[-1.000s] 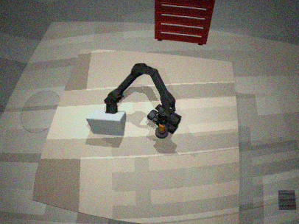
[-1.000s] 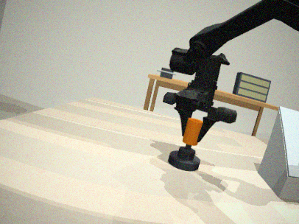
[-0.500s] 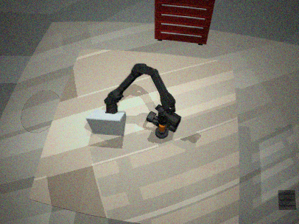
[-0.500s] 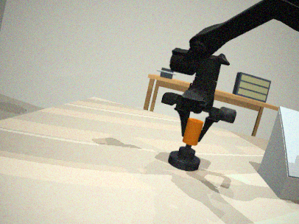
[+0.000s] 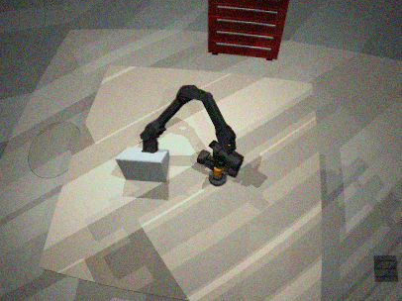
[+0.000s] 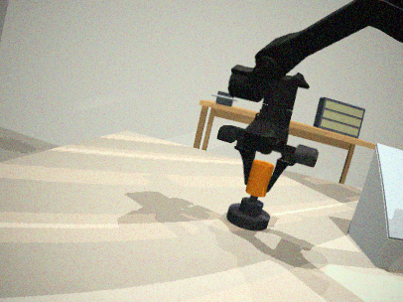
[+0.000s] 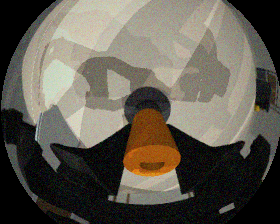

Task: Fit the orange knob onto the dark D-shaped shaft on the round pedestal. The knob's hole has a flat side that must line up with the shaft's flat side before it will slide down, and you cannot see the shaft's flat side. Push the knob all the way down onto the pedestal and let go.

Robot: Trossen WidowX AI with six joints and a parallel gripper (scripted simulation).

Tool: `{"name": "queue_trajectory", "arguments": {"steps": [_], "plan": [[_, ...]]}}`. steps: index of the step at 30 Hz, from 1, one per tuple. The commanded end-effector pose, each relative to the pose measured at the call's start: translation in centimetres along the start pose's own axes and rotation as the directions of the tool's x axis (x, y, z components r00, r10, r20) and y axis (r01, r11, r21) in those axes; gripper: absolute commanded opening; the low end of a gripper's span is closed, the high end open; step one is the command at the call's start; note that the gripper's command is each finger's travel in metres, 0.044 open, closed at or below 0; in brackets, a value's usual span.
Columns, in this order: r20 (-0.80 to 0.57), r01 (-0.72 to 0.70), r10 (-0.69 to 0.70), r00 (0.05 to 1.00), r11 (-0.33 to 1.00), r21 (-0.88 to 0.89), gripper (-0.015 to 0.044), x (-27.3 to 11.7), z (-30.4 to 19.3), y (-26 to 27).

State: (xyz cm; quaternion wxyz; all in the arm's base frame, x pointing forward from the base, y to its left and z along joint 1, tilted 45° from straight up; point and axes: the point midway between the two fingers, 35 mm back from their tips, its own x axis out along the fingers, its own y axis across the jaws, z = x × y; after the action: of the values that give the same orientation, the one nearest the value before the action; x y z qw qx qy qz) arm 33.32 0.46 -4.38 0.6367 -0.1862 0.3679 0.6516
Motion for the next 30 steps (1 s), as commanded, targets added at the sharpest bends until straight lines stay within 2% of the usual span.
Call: {"name": "queue_trajectory", "arguments": {"steps": [1,17,24,30], "plan": [[0.003,0.002,-0.002,1.0,1.0,-0.004,0.0,0.06,0.04,-0.06],[0.002,0.002,-0.002,1.0,1.0,-0.004,0.0,-0.43,-0.05,-0.08],[0.002,0.002,-0.002,1.0,0.979,-0.202,0.0,-0.4,-0.15,-0.09],[0.002,0.002,-0.002,1.0,0.977,-0.212,0.0,-0.11,-0.19,-0.01]]}}
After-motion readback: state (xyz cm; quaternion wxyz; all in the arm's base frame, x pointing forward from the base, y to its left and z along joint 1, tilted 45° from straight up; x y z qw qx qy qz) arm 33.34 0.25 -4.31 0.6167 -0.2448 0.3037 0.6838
